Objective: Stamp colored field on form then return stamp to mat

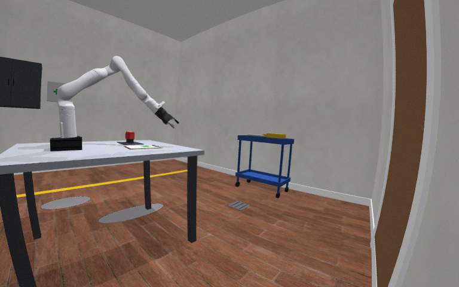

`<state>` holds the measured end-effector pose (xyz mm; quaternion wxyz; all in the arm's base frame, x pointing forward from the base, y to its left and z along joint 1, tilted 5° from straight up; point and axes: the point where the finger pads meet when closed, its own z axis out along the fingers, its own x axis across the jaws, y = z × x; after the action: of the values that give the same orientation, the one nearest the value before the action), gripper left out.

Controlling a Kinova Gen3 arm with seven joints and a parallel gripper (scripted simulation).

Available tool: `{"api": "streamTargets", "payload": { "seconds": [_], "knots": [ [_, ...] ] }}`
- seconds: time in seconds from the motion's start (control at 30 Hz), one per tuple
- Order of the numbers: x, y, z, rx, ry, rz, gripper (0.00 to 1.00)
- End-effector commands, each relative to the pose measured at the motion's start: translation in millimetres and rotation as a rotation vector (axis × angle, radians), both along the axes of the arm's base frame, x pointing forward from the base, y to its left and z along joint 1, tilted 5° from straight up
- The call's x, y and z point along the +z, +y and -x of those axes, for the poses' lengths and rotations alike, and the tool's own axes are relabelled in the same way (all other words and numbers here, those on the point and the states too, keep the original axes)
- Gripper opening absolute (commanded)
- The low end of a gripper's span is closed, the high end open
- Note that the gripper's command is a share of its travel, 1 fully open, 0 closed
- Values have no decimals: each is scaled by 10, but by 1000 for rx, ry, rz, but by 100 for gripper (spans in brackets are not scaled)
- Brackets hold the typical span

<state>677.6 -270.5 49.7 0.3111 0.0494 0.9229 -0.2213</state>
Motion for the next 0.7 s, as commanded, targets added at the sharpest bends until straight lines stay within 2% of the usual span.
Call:
{"api": "streamTargets", "payload": {
  "seconds": [0.0, 0.67],
  "knots": [
    [20, 73, -41, 10, -1, 1, 100],
    [-26, 265, -10, 9, 37, -25, 100]
  ]
}}
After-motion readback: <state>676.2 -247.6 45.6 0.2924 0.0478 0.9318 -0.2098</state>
